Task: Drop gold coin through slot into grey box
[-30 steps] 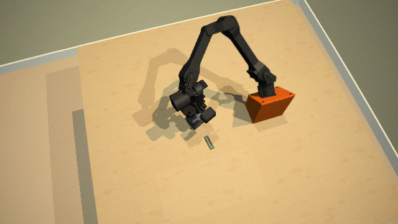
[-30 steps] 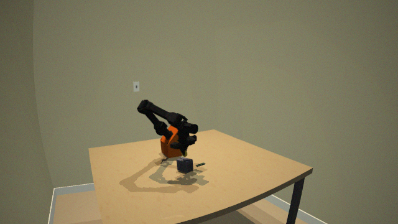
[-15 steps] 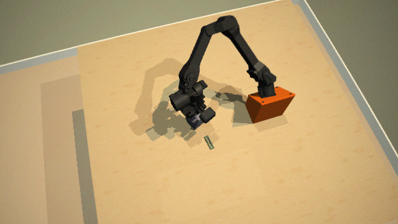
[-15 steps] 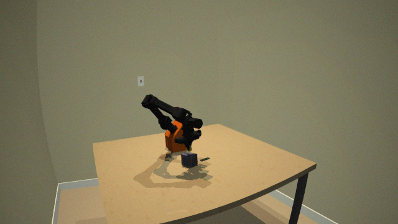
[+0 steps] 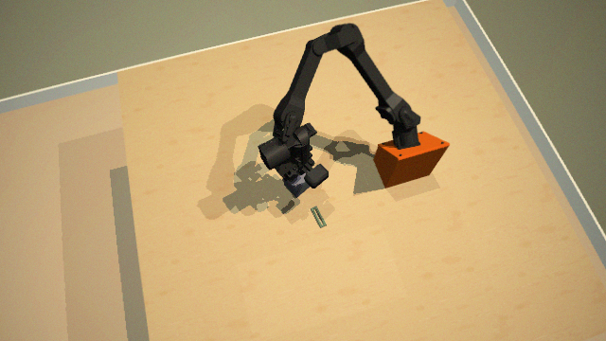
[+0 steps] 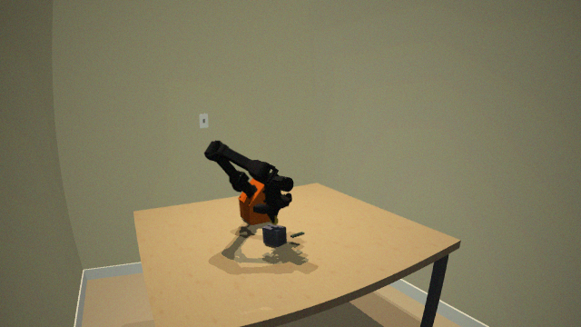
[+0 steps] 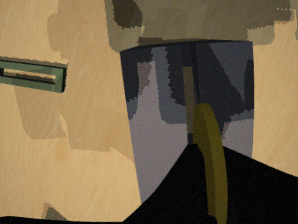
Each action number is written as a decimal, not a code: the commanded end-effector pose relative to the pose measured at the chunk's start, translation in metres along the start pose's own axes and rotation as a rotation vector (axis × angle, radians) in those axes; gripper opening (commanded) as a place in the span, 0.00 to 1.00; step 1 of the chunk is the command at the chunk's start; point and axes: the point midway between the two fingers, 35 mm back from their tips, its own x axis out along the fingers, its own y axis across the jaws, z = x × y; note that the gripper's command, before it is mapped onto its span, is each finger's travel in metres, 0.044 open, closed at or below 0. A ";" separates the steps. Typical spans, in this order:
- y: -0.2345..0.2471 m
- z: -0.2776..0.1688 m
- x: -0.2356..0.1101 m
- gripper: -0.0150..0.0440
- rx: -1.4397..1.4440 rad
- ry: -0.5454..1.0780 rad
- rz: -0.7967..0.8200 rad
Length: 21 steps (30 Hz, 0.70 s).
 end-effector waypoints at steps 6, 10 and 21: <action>0.001 -0.002 0.005 0.25 -0.007 0.005 -0.003; 0.000 -0.002 0.007 0.25 -0.007 0.005 -0.003; 0.000 0.000 0.008 0.43 0.001 0.001 0.001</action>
